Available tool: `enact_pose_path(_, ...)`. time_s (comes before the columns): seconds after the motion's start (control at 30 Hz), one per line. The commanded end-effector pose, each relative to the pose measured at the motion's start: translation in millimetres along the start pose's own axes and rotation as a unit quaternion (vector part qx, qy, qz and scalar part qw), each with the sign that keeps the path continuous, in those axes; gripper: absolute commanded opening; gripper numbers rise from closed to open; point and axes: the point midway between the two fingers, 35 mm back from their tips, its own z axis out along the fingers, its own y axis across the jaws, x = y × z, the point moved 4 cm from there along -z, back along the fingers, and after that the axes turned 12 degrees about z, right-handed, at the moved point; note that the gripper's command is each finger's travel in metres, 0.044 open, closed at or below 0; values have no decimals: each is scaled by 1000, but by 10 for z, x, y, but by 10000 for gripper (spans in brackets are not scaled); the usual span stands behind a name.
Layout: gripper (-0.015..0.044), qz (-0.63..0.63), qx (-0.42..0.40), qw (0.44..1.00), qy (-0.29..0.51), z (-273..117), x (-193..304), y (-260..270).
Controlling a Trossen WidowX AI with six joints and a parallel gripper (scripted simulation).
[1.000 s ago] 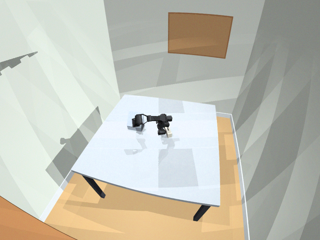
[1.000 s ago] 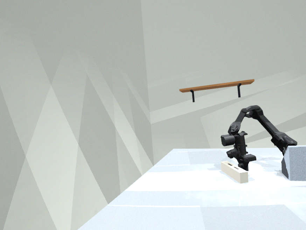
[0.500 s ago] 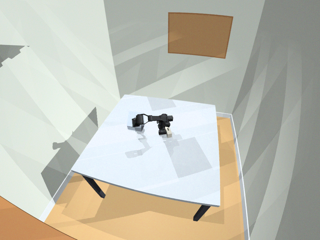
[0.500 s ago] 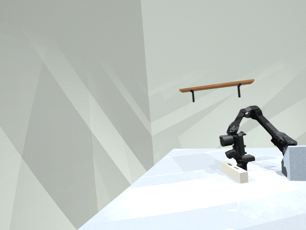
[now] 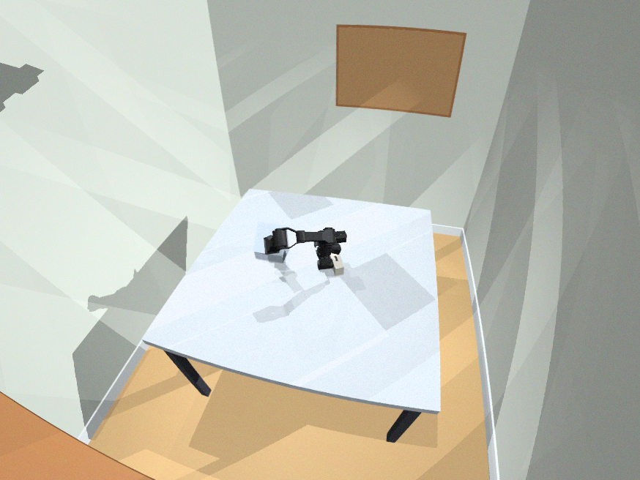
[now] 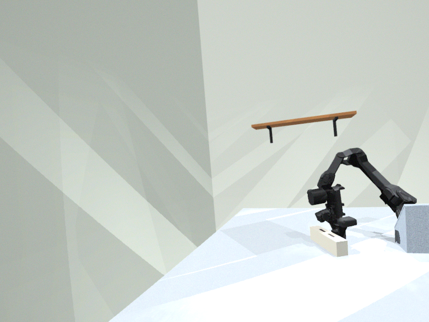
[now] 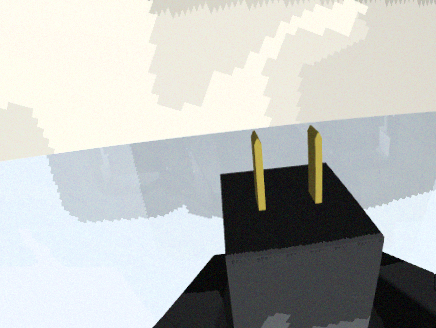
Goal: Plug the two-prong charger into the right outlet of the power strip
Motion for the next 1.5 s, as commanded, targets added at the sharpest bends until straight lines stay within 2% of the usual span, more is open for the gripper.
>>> enact_pose_path(0.0, 0, -3, 1, 1000, -1, -7, -19, -4)
enact_pose_path(1.47, 0, -3, 1, 1000, -1, -12, -77, 10)
